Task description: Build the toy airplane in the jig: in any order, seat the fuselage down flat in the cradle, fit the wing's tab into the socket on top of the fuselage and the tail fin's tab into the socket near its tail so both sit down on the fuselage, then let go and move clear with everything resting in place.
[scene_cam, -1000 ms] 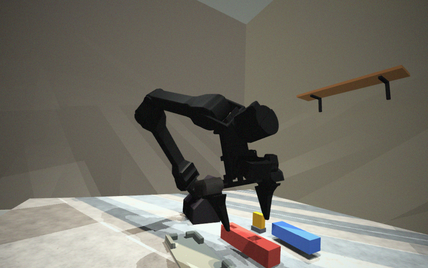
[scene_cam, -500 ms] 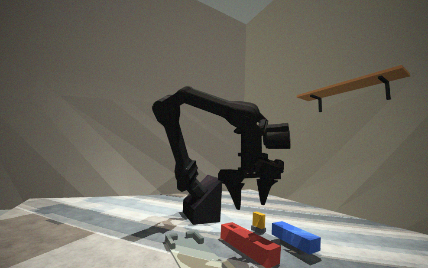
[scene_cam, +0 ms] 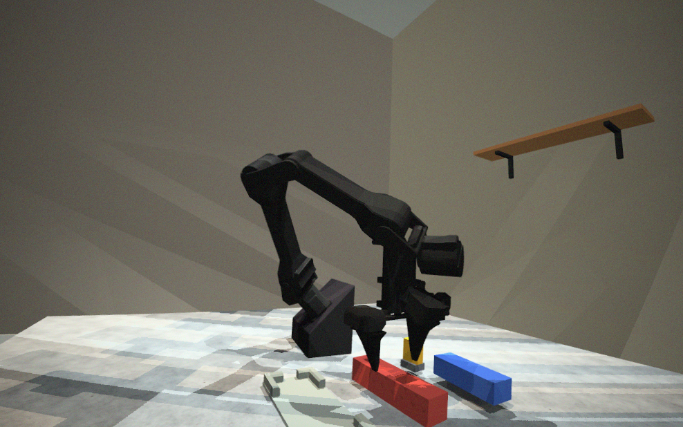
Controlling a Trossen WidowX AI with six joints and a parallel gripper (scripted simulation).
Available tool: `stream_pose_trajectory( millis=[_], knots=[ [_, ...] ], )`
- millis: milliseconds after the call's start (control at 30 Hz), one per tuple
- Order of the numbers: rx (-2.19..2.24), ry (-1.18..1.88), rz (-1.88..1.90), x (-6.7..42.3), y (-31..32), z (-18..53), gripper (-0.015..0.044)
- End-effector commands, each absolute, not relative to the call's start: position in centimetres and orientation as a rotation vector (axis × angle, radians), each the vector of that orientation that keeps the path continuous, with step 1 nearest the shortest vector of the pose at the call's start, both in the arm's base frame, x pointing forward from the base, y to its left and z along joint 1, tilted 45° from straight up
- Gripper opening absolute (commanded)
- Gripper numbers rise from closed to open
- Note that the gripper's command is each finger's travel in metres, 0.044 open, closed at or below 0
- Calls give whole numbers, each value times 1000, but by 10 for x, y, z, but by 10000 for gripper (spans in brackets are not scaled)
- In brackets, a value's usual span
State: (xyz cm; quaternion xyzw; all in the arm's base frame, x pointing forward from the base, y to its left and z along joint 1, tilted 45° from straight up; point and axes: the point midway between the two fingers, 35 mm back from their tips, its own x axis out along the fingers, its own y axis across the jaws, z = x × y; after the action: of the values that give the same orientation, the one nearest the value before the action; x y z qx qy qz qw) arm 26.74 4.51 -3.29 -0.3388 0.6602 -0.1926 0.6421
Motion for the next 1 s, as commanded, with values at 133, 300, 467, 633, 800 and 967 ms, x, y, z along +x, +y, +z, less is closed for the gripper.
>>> stream_pose_trajectory(
  millis=[133,300,467,633,800,967],
  knots=[
    [-781,1506,-437,268,36,-42,440],
    [-781,1506,-437,268,30,-48,440],
    [-782,1506,-437,268,25,-54,440],
    [-782,1505,-438,269,19,-59,440],
    [-783,1505,-439,268,13,-64,440],
    [-783,1505,-439,268,12,-65,361]
  ],
)
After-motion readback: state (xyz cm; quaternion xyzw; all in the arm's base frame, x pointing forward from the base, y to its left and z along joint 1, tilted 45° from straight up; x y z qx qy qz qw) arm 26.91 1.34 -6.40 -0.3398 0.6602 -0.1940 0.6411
